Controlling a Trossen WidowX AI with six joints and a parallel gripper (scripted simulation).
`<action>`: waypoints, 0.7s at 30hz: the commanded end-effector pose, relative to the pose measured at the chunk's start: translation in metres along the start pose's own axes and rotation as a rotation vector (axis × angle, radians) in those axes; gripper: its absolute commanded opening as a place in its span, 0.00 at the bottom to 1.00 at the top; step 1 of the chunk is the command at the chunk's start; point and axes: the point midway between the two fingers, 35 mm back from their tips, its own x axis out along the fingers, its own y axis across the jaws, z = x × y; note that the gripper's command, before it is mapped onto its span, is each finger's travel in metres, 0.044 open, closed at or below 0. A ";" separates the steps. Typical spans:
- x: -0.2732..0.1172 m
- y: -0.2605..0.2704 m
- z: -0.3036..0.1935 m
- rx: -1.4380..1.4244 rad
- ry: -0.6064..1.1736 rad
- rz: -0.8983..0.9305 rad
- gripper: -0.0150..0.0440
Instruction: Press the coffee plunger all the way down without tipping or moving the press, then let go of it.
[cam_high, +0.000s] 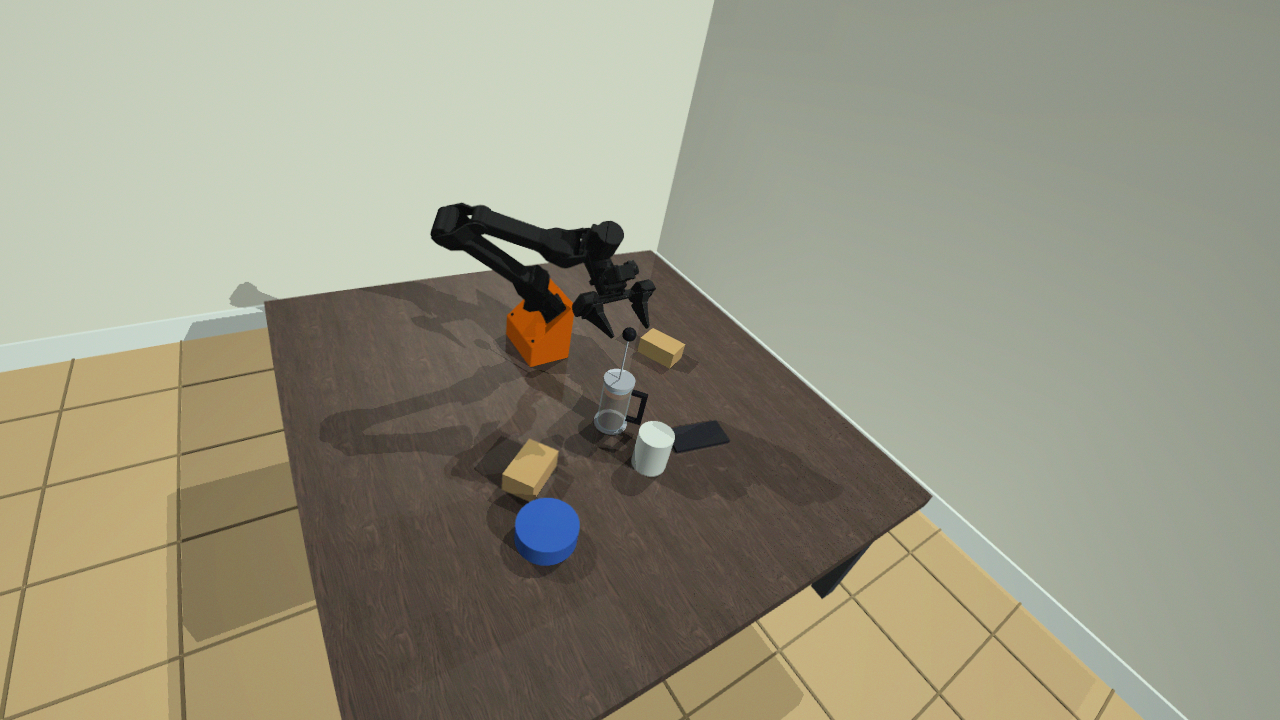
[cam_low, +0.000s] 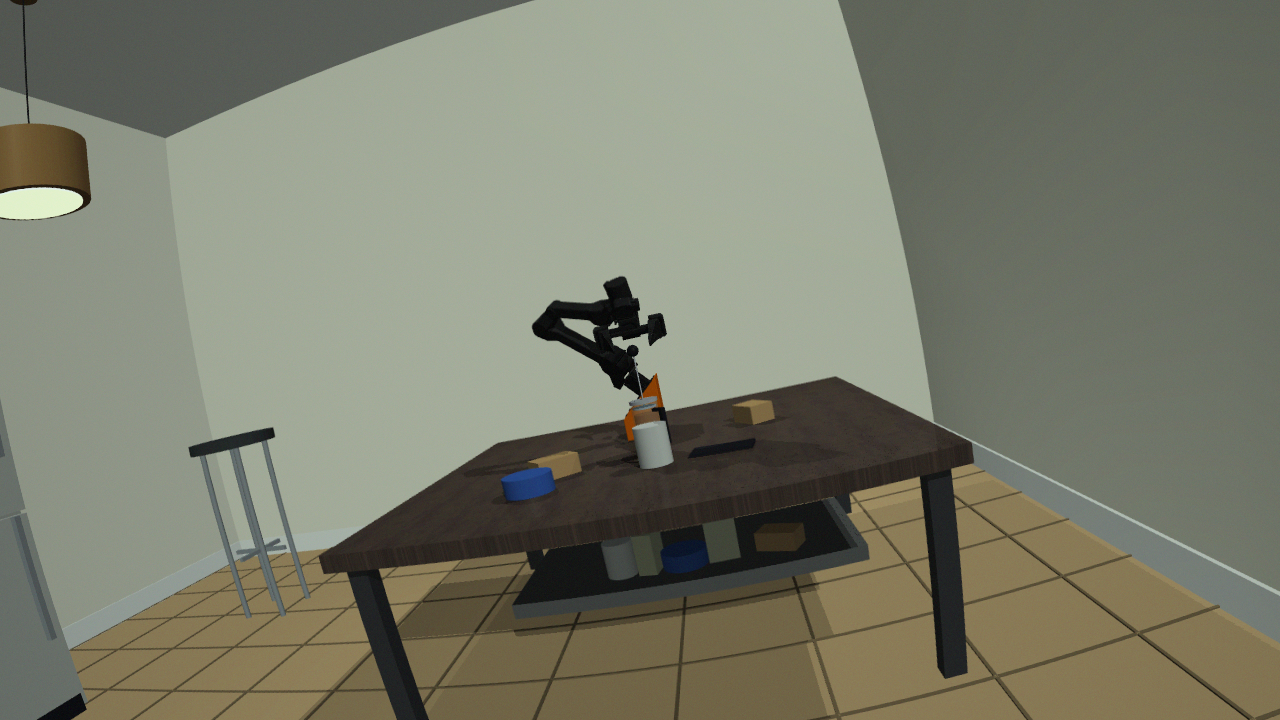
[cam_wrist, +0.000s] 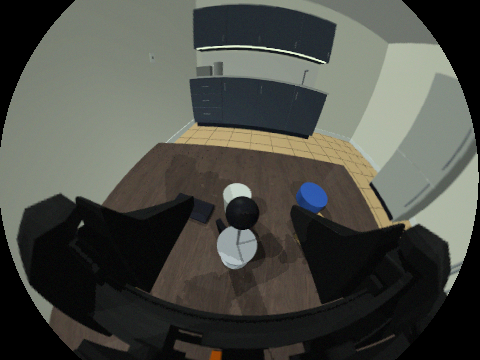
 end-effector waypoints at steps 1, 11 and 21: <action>0.006 0.000 -0.003 -0.013 0.002 0.001 1.00; 0.006 0.000 -0.003 -0.013 0.002 0.001 0.56; 0.006 0.000 -0.003 -0.013 0.002 0.001 0.46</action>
